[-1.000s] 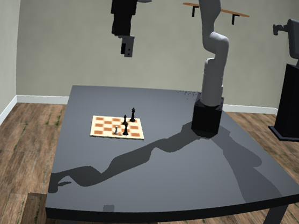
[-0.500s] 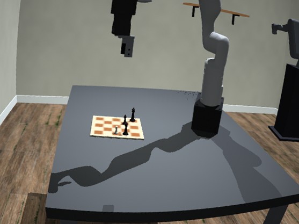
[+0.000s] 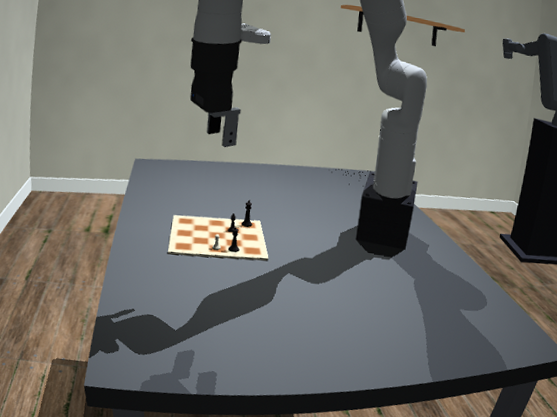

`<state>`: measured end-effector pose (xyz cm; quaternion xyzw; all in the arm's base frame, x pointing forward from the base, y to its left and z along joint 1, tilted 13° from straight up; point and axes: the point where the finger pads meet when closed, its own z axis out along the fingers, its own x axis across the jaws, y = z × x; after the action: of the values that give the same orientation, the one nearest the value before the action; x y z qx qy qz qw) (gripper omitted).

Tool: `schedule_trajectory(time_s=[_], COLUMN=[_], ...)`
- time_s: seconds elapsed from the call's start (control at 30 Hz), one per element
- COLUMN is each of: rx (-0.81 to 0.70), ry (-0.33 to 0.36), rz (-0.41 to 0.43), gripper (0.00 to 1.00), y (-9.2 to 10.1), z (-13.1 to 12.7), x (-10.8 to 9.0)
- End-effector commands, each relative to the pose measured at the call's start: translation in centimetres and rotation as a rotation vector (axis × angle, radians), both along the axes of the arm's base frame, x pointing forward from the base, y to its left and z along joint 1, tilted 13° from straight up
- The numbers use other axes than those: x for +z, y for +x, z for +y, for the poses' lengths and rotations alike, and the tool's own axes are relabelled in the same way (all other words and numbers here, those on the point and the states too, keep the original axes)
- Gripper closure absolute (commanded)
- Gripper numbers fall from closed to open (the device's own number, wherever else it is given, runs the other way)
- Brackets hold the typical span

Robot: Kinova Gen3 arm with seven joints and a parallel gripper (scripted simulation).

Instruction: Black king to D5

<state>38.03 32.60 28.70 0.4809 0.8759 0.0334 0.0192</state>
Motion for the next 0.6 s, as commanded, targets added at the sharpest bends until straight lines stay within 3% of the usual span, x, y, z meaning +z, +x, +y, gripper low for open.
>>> schedule_trajectory(time_s=[0.0,0.1,0.13,0.2,0.23,0.3,0.4,0.47,0.57], rx=[0.033,0.199,0.199,0.32,0.32,0.444,0.506,0.625,0.625], ry=[-0.045,-0.168,-0.168,-0.253,-0.253,-0.338,-0.379,-0.457,-0.457], rz=[0.036,0.05,0.05,0.065,0.065,0.084,0.095,0.118,0.118], gripper=[0.0,0.0,0.0,0.0,0.0,0.0,0.0,0.0,0.0], y=[-0.4,0.2,0.2,0.5,0.5,0.8,0.9,1.1,1.1], z=[0.8,0.9,0.9,0.8,0.8,0.7,0.7,0.5,0.5], x=[-3.0,-7.6,-7.6,-10.8,-10.8,-14.0,-15.6,-18.5,-18.5])
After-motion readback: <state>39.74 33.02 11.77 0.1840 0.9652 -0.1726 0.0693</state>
